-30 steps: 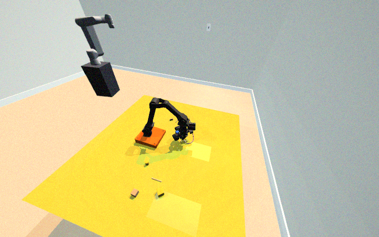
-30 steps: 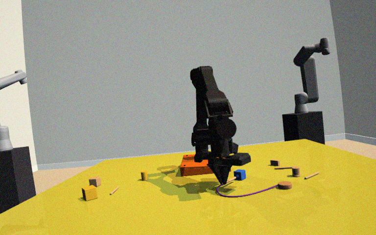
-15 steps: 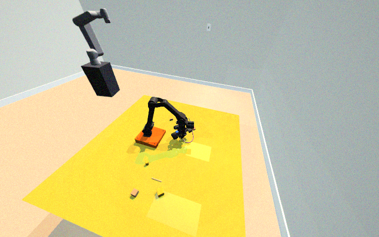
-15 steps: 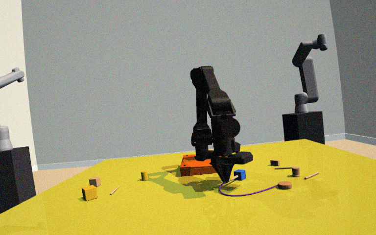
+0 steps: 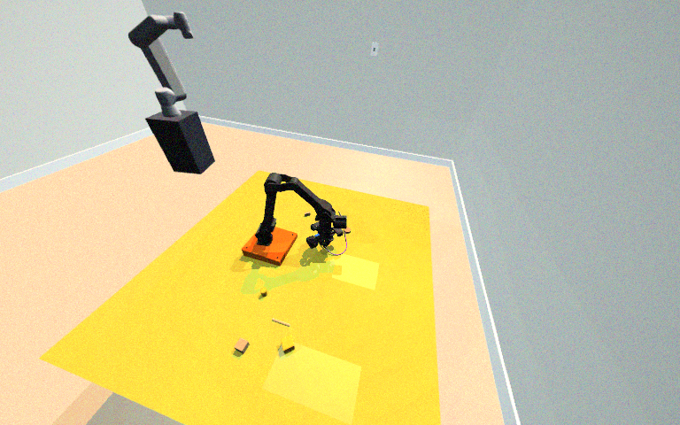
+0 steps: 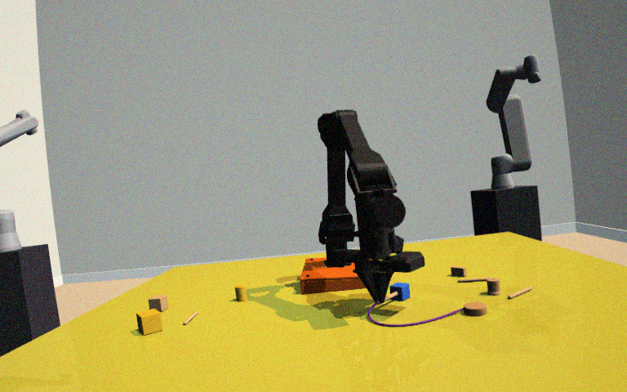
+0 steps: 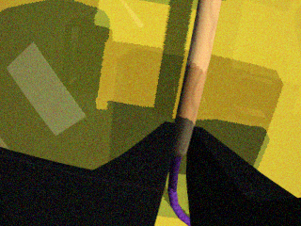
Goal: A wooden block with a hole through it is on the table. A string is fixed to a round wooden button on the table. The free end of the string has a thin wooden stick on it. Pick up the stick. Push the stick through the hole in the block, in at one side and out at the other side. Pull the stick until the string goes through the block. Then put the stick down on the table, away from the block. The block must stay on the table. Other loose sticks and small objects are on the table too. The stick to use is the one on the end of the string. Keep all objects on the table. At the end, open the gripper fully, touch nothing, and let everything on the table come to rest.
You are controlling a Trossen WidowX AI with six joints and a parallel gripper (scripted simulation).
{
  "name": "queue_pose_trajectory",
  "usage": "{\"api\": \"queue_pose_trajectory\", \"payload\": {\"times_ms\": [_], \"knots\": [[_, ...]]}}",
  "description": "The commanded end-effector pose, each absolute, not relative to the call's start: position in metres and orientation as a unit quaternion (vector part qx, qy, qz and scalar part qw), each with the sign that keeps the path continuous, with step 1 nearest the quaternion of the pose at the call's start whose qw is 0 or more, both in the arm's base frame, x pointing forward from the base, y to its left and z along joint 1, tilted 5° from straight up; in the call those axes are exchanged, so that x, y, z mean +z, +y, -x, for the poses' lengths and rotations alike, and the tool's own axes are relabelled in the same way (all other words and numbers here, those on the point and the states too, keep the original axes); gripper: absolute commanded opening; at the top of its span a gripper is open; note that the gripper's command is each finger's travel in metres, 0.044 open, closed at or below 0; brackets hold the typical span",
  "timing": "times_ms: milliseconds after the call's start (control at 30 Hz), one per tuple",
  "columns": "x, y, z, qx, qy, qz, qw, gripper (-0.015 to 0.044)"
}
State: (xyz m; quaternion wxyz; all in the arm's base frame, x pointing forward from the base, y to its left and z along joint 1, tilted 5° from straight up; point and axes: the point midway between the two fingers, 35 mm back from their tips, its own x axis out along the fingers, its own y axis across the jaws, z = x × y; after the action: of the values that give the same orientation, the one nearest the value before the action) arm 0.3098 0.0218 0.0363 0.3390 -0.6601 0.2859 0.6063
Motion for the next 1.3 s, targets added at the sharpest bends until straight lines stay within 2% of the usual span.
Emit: {"api": "queue_pose_trajectory", "payload": {"times_ms": [0,1033,1200,1267], "knots": [[0.037,0.027,-0.305,0.604,0.287,0.662,0.34,0.0],[0.036,0.06,-0.279,0.605,0.287,0.661,0.34,0.0],[0.035,0.059,-0.282,0.607,0.285,0.66,0.339,0.0124],[0.035,0.059,-0.282,0.607,0.285,0.66,0.339,0.0124]]}}
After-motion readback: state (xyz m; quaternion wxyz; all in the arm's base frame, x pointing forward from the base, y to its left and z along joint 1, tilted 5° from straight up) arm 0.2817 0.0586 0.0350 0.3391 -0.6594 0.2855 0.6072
